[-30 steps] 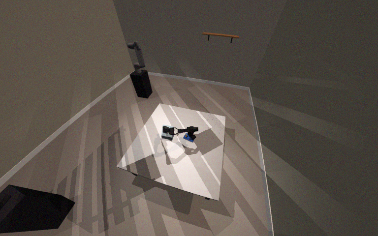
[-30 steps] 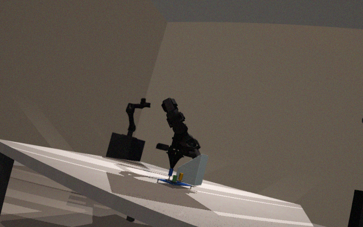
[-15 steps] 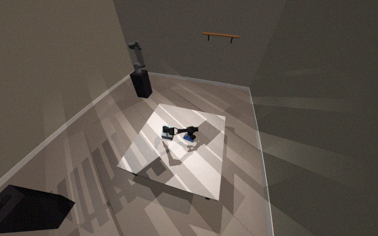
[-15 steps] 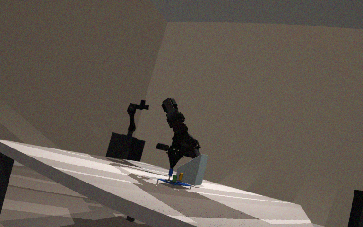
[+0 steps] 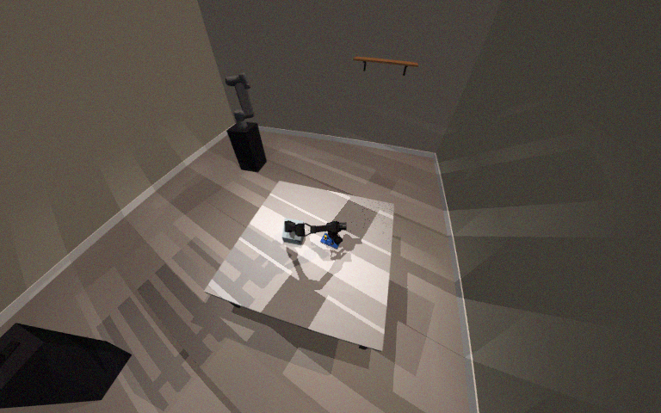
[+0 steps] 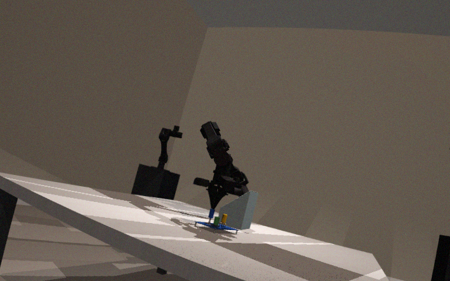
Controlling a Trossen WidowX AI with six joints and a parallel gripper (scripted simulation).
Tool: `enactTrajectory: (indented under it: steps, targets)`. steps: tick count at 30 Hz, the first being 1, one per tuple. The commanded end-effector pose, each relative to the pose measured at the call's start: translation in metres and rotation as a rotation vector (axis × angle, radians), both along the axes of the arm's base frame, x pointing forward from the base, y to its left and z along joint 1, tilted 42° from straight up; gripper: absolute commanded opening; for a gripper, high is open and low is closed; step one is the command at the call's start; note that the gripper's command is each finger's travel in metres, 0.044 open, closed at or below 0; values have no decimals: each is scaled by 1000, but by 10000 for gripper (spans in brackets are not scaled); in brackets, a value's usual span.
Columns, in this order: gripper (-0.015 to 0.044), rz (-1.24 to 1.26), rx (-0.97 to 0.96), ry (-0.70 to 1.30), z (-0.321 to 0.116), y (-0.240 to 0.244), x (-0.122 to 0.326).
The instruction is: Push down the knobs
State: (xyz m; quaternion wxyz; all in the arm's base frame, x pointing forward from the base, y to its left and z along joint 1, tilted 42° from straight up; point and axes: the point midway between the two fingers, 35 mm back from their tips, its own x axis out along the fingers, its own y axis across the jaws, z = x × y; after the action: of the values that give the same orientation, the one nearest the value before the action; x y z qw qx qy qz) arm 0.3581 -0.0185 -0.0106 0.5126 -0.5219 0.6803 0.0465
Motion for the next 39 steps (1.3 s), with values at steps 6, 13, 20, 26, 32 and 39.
enactTrajectory:
  steps: [6,13,20,26,32,39]
  targets:
    - [0,-24,-3,-1,-11,-13,2]
    - [0,-24,-3,-1,-13,-15,2]
    - [0,-24,-3,-1,-15,-16,2]
    - [0,-24,-3,-1,-15,-17,2]
    - [0,-24,-3,-1,-18,-19,2]
    - [0,-24,-3,-1,-18,-19,2]
